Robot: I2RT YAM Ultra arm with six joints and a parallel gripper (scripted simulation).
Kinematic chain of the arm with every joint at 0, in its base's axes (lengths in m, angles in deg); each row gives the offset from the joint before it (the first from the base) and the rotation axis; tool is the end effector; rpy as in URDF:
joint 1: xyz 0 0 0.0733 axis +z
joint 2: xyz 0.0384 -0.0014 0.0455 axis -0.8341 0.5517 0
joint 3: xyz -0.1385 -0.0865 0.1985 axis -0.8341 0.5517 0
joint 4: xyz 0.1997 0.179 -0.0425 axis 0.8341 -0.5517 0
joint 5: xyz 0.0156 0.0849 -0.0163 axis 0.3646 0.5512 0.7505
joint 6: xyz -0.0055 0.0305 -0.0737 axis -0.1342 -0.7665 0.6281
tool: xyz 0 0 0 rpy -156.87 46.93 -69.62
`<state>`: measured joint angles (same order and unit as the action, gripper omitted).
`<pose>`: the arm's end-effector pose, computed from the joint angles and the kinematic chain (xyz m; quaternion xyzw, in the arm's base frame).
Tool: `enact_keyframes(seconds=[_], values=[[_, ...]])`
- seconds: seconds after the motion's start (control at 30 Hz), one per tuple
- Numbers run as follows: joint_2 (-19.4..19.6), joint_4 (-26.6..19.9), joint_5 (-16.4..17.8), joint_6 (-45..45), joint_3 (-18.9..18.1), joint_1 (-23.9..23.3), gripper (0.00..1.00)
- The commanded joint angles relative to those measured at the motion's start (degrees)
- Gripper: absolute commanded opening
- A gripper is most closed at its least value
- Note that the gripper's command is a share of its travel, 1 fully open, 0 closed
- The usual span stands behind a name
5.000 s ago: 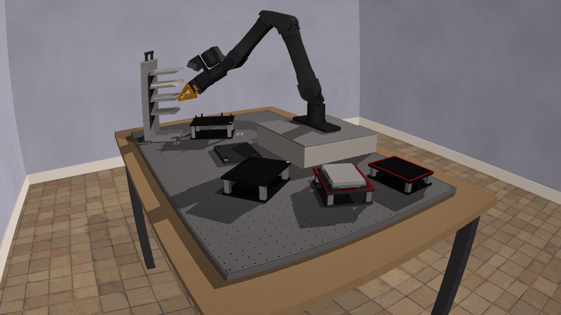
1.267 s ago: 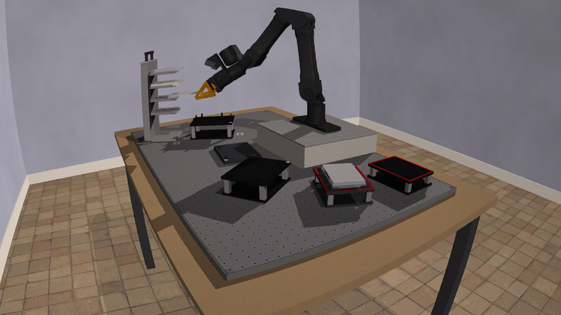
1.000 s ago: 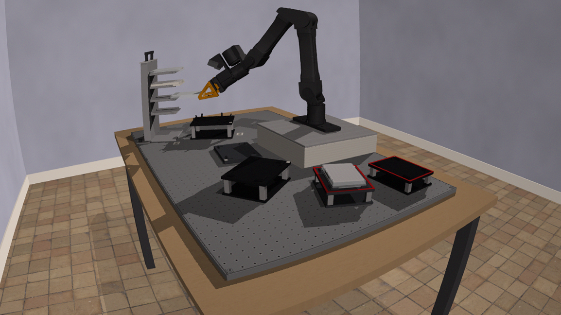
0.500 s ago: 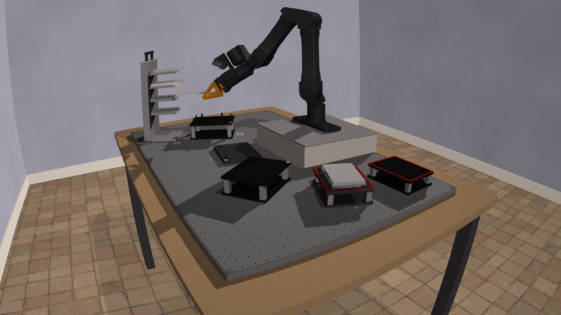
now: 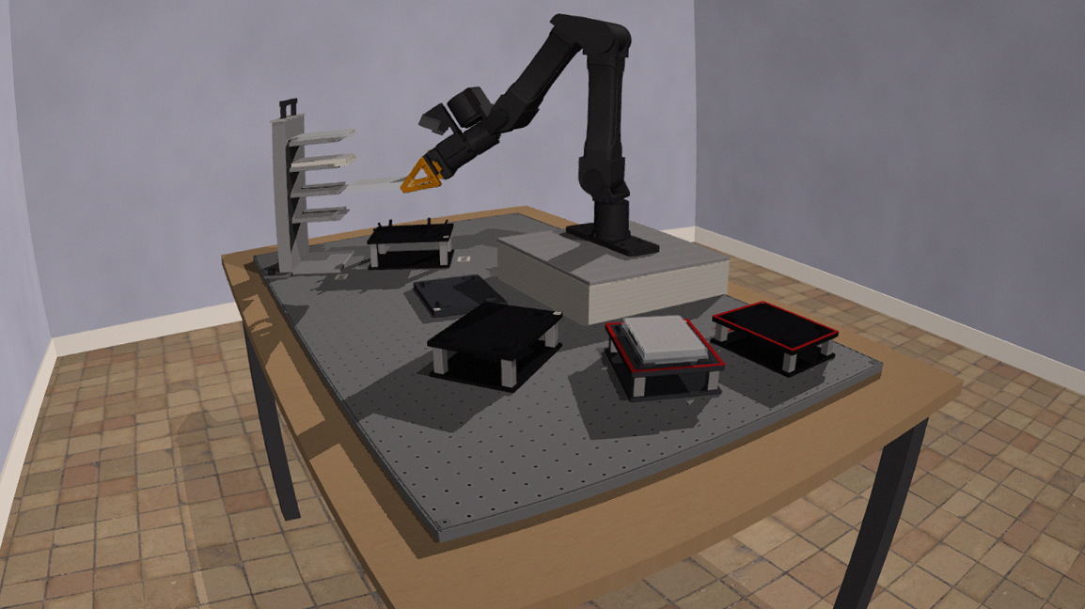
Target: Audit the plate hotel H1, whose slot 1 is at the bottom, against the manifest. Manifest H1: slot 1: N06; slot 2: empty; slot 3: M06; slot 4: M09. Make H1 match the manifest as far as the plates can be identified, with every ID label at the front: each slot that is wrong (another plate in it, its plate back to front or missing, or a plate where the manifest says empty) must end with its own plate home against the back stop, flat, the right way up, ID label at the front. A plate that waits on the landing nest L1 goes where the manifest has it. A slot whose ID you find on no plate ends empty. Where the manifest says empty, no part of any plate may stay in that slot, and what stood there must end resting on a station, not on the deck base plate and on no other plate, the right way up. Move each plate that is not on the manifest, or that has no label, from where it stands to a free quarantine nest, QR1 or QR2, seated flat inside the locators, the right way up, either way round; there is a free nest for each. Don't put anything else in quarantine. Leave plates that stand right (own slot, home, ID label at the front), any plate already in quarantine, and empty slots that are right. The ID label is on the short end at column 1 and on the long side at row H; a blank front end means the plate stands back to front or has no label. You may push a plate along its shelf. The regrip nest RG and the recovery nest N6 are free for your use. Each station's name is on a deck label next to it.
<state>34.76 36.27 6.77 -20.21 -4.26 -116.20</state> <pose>0.1880 -0.2620 0.1207 0.2371 0.8413 -0.1195 0.4709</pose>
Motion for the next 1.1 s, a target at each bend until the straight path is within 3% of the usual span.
enact_keyframes(seconds=[0.0,0.2,0.27,0.3,0.47,0.53,0.77,0.83,0.87,0.97,1.07], values=[[-2.59,1.04,1.39,0.85,0.37,-0.86,0.86],[-4.15,0.33,2.14,1.39,2.25,-1.75,0.86],[-4.15,0.33,2.14,1.39,2.25,-1.75,0.86],[-4.63,0.01,2.28,1.53,0.27,-1.90,0.86],[-4.82,0.54,2.42,1.61,1.04,-1.73,0.86],[-5.19,-0.23,2.66,1.76,3.16,-2.36,0.86],[-7.04,-0.63,3.56,2.51,4.66,-3.49,0.86],[-7.04,-0.63,3.56,2.51,4.66,-3.49,0.86],[-7.54,-1.32,3.72,2.65,2.58,-3.71,0.86],[-8.15,-1.64,4.15,2.93,5.50,-4.19,0.86],[-9.00,-2.60,4.60,3.27,5.74,-4.73,0.86]])
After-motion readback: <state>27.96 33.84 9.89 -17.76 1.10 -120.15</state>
